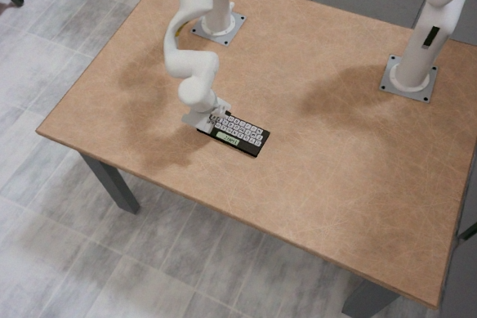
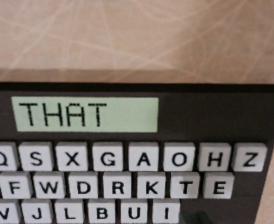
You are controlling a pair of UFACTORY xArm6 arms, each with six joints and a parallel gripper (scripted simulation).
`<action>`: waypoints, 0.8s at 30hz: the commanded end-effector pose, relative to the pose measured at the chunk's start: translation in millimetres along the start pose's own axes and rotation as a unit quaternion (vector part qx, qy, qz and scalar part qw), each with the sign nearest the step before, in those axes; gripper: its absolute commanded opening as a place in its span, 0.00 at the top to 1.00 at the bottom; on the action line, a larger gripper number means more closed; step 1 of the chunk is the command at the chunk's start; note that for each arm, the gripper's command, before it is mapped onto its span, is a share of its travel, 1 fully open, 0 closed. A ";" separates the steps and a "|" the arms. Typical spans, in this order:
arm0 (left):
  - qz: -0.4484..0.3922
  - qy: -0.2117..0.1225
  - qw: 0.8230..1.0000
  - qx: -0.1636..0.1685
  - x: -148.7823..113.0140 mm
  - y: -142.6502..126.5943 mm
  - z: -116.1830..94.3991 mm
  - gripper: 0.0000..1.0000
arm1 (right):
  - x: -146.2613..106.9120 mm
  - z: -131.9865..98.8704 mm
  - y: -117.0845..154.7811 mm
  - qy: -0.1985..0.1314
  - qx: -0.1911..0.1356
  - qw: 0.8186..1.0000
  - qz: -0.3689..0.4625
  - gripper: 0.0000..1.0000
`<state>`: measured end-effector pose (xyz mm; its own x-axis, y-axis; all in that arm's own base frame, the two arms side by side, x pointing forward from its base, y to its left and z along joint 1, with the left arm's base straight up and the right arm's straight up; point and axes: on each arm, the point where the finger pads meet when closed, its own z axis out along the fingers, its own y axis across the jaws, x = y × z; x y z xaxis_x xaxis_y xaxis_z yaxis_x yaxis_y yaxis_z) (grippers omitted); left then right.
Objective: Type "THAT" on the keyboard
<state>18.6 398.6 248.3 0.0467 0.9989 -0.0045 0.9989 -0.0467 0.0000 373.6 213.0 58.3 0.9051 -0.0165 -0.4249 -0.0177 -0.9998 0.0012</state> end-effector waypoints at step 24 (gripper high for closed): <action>0.000 0.002 1.000 0.000 1.0 0.0 -1.7 0.00 | -4.7 -11.9 -0.4 0.001 0.001 1.000 0.000 1.00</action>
<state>18.6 398.6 248.3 0.0467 0.9989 -0.0045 0.9989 -0.0467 0.0000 373.3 212.9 69.7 0.9046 -0.0167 -0.4259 -0.0176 -0.9998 0.0017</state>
